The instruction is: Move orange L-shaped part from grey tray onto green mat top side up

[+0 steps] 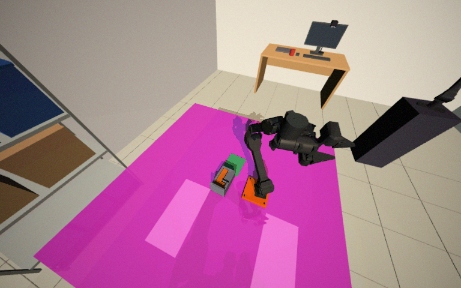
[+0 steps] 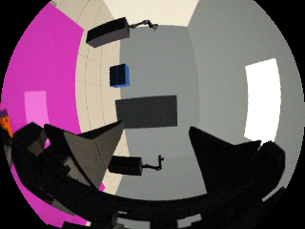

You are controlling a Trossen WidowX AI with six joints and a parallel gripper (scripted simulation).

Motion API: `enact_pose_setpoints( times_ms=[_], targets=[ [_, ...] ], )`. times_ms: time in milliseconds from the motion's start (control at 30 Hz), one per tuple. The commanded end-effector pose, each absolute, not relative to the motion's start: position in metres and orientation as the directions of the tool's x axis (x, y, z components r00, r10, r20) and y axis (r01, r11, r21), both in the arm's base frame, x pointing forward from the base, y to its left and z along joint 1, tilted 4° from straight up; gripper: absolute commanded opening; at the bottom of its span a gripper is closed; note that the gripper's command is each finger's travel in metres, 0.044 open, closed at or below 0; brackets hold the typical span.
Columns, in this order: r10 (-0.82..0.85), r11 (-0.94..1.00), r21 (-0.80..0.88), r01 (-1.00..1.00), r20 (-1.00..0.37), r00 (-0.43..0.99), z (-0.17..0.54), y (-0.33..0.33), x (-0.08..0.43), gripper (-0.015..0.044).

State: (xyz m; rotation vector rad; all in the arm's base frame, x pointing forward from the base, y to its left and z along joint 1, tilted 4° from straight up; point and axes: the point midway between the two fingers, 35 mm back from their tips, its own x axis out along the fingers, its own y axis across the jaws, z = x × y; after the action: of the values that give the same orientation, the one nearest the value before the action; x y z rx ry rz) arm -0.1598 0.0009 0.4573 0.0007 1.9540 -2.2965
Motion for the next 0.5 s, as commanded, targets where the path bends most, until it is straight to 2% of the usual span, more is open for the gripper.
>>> enact_pose_setpoints(
  times_ms=[0,100,233,367,467],
  targets=[
    [-0.084,-0.169,-0.981,0.099,-0.085,-0.993,0.457,0.004,-0.160,0.0374],
    [0.023,-0.291,-0.951,0.105,-0.117,-0.993,0.450,0.030,-0.165,0.0295],
    [0.280,-0.567,-0.824,0.013,-0.208,-0.937,0.429,0.095,-0.160,0.0190],
    [0.507,-0.746,-0.627,-0.222,-0.319,-0.801,0.403,0.158,-0.133,0.0180],
    [0.630,-0.768,-0.451,-0.454,-0.411,-0.659,0.381,0.197,-0.099,0.0180]
  ],
)
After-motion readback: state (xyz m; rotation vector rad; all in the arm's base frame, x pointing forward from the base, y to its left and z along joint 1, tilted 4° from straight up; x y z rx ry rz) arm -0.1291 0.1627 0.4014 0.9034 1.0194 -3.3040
